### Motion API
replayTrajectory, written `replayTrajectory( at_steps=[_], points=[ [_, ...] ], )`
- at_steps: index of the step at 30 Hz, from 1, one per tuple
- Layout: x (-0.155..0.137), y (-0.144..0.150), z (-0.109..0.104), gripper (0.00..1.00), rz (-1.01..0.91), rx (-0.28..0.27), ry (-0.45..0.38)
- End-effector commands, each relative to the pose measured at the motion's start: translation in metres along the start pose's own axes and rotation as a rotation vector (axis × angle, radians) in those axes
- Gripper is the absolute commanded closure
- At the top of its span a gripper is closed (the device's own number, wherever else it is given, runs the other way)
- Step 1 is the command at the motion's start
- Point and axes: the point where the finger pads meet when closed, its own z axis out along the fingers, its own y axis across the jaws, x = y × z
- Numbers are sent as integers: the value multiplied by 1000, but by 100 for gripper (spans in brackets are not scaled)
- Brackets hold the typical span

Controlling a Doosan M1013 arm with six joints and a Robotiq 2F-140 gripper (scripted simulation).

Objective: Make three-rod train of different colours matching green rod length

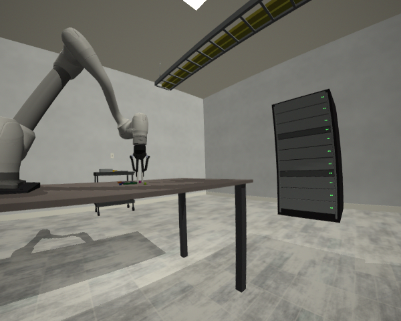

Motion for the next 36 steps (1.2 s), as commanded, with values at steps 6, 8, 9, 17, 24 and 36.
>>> replayTrajectory(
  at_steps=[6, 8, 9, 17, 24, 36],
  points=[
    [-4, 1, 3, 85, -3, 0, -5],
    [-4, 1, 3, 85, -3, 0, -5],
    [-4, 1, 3, 85, -3, 0, -5],
    [-4, 1, 3, 85, -3, 0, -5],
    [-4, 1, 3, 97, -3, 0, -5],
    [-4, 1, 3, 97, -3, 0, -5]
  ],
)
